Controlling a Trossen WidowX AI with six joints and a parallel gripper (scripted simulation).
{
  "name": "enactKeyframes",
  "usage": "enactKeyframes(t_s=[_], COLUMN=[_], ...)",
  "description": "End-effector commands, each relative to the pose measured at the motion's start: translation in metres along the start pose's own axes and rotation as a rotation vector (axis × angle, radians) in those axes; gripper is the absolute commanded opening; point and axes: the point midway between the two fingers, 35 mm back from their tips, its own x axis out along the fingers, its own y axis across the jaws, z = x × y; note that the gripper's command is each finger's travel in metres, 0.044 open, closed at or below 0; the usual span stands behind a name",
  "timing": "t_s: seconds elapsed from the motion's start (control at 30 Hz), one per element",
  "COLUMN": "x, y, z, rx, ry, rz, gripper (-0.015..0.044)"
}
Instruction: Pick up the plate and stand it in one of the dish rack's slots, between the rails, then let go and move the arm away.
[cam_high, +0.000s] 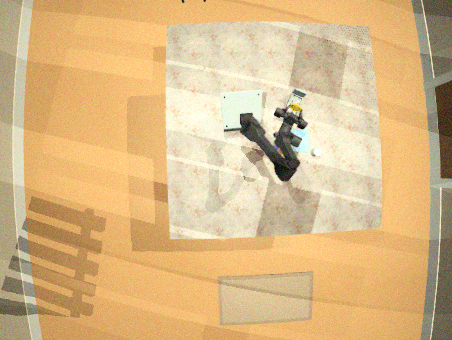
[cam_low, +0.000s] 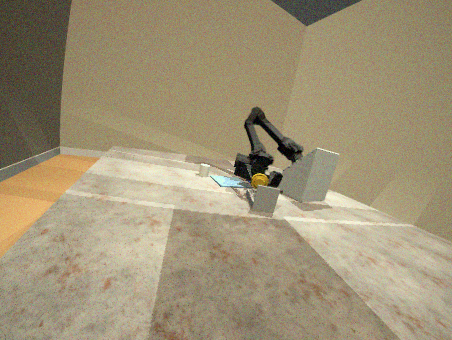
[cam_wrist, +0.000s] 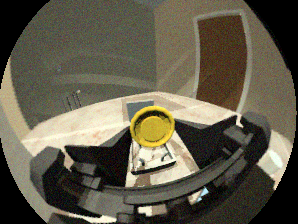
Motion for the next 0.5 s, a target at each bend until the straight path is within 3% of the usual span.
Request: enactKeyframes(t_s=[0.0,0.47], x=[0.001,0.001], y=[0.005,0.010], z=[0.000,-0.014], rx=[0.010,0.013], ry=[0.001,0.008], rz=[0.009,0.010], gripper=[0.0000,0.0000])
